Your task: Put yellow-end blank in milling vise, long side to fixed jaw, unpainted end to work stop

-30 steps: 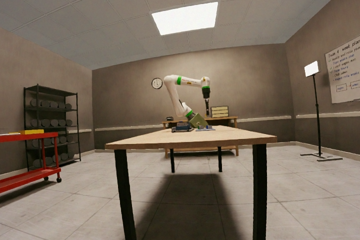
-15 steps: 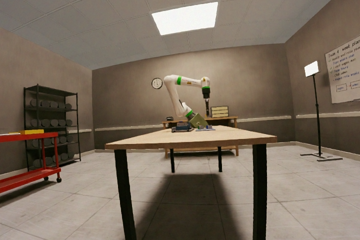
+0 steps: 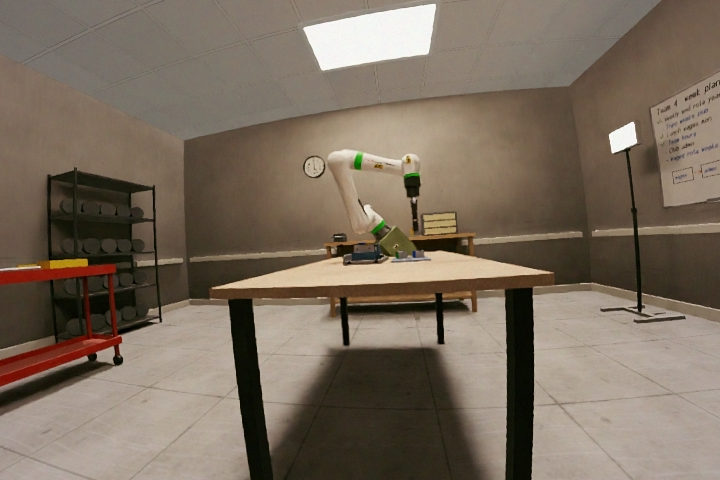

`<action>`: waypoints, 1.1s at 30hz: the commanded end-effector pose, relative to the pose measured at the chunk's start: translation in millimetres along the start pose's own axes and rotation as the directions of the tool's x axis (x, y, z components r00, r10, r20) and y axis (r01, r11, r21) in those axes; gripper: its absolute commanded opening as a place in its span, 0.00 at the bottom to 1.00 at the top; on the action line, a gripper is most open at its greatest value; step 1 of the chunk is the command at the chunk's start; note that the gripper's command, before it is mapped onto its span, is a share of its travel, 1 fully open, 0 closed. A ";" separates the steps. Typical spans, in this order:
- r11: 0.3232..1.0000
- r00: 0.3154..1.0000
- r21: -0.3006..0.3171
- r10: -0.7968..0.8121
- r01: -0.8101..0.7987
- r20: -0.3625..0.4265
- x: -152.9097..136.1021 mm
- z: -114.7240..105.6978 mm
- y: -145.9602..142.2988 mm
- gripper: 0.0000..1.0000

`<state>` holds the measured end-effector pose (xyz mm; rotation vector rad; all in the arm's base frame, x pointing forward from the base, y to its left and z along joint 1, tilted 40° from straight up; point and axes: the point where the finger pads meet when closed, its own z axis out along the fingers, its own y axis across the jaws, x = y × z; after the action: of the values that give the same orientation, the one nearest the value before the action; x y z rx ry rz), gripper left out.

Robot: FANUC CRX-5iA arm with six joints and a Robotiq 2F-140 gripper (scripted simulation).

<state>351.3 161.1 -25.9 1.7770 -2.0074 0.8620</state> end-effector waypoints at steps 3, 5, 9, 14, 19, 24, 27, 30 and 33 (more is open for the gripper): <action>1.000 1.000 0.001 0.021 -0.021 0.001 -0.5 -0.3 -0.3 0.10; 1.000 1.000 0.001 0.031 -0.031 0.001 -0.5 -0.1 -0.3 0.10; 0.999 0.999 0.001 0.052 -0.052 0.001 -0.5 0.3 -0.3 0.10; 0.997 0.997 0.001 0.078 -0.078 0.001 -0.5 0.9 -0.3 0.10; 0.998 0.998 0.001 0.071 -0.071 0.001 8.2 0.9 -5.3 0.10; 0.997 0.997 0.001 0.073 -0.073 0.001 22.7 1.3 -13.5 0.10; 0.997 0.997 0.001 0.075 -0.075 0.001 31.4 1.6 -18.4 0.10; 0.997 0.997 0.001 0.077 -0.077 0.001 40.1 1.8 -23.3 0.10; 0.997 0.997 0.001 0.078 -0.078 0.001 43.0 1.9 -25.0 0.10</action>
<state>365.9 129.0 -0.2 1.7092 -2.0878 0.8852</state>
